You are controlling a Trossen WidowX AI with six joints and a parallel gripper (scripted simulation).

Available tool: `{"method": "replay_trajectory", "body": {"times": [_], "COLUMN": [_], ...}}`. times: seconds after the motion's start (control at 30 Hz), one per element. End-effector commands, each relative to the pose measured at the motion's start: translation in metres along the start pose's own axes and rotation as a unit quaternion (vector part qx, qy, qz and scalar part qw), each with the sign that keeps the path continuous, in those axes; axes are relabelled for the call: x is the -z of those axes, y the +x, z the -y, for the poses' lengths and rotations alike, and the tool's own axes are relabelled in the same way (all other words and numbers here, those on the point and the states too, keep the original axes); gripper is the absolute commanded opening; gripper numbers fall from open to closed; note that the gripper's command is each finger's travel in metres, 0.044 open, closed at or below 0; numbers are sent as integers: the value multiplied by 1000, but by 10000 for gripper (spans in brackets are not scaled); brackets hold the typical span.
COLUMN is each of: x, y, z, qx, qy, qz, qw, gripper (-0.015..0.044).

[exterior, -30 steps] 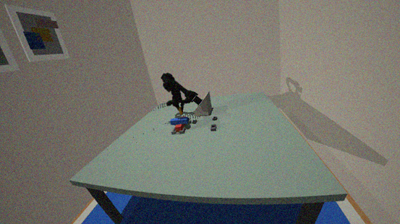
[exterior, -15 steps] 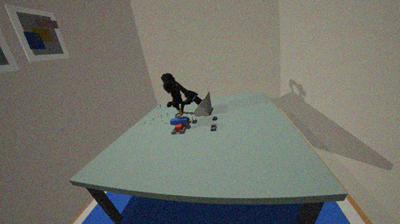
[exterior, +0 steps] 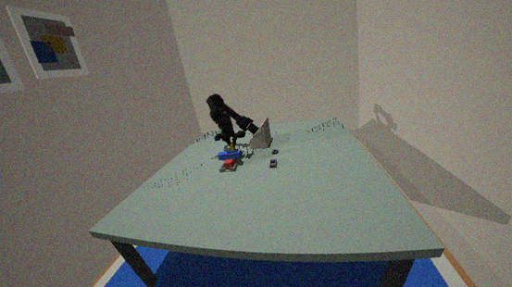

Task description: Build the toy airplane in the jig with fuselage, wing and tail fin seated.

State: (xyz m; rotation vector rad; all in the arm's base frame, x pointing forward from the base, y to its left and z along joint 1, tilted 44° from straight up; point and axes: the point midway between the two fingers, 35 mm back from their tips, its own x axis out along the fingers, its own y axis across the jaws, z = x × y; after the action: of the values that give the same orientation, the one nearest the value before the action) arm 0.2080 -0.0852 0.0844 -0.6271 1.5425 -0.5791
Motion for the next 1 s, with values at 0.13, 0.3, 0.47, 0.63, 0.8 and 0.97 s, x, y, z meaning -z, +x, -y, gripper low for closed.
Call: {"method": "replay_trajectory", "body": {"times": [0.13, 0.3, 0.47, 0.63, 0.8, 0.97], "x": [1, 1, 1, 1, 1, 1], "y": [5, 5, 5, 5, 5, 5], "z": [0, 0, 0, 0, 0, 0], "qx": [0, 0, 0, 0, 0, 0], "qy": [0, 0, 0, 0, 0, 0], "qz": [-1, -1, -1, -1, -1, -1], "qw": [1000, 1000, 1000, 1000, 1000, 1000], "gripper": [58, 5, 26, 157, 260, 260]}}
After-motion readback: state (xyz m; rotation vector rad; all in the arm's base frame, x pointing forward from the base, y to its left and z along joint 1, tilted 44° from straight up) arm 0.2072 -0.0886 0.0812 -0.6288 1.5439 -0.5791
